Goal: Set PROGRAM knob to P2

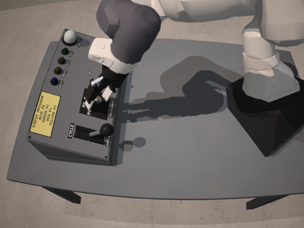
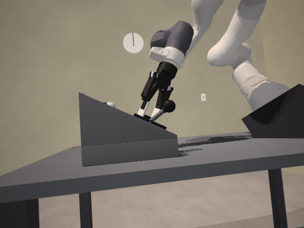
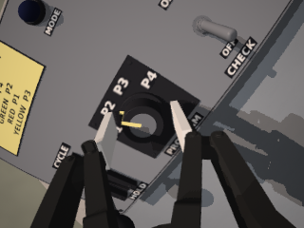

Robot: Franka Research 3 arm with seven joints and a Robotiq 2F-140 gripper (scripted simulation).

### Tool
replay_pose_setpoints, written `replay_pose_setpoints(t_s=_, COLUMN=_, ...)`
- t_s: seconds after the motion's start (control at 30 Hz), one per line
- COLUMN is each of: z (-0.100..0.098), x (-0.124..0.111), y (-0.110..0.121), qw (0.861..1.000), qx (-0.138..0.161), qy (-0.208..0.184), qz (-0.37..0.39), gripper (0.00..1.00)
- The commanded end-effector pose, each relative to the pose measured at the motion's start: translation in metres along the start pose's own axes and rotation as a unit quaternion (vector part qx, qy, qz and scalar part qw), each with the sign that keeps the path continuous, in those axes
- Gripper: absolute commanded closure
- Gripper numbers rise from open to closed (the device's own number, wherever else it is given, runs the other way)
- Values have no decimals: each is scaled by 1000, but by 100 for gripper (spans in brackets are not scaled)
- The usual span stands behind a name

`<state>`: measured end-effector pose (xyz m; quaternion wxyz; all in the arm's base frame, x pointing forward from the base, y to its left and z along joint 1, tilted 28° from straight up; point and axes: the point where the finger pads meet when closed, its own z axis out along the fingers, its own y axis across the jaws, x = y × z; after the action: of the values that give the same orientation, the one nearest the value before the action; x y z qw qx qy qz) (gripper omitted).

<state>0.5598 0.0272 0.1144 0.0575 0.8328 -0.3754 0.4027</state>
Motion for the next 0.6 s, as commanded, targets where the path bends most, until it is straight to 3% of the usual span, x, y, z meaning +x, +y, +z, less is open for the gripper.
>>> replay_pose_setpoints(t_s=0.0, z=0, x=1, y=-2, qw=1000, qx=1, qy=2, qz=2, gripper=56)
replay_pose_setpoints(t_s=0.33, z=-6, x=0, y=-2, qw=1000, qx=1, qy=2, qz=2, gripper=56)
replay_pose_setpoints(t_s=0.57, z=-43, x=0, y=-1, qw=1000, qx=1, qy=2, qz=2, gripper=56)
